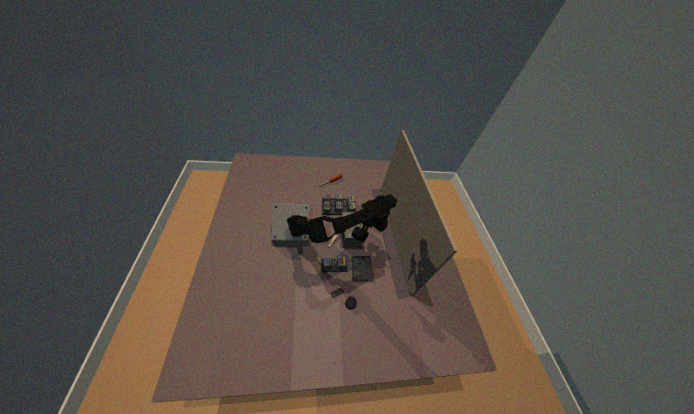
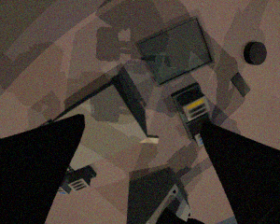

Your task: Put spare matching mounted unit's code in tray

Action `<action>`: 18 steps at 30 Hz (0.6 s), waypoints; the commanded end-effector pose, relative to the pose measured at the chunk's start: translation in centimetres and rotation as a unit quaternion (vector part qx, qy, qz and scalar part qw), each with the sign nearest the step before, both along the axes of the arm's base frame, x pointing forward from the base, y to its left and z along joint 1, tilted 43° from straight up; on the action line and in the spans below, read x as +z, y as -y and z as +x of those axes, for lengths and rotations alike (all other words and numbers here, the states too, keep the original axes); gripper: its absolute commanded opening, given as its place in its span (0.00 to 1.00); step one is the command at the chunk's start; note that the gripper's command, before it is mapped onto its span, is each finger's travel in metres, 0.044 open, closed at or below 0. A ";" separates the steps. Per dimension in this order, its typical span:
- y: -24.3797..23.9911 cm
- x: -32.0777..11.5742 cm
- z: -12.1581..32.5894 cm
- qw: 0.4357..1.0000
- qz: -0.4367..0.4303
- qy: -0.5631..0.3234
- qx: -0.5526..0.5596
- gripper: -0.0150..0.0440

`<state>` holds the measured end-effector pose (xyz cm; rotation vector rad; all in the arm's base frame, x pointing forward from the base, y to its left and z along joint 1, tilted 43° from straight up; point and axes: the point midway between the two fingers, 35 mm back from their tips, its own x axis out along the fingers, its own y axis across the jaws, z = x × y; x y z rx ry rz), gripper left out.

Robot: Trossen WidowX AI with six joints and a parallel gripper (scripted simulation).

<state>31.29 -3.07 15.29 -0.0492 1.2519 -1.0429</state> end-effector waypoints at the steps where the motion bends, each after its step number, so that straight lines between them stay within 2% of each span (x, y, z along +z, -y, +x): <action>1: 3.2 1.4 -5.1 0.989 -0.012 0.094 -0.112 1.00; 6: 5.8 1.9 -10.9 0.951 -0.026 0.201 -0.232 1.00; 11: 7.5 1.0 -16.5 0.890 -0.042 0.300 -0.341 1.00; 18: 7.7 0.7 -17.3 0.879 -0.044 0.313 -0.356 1.00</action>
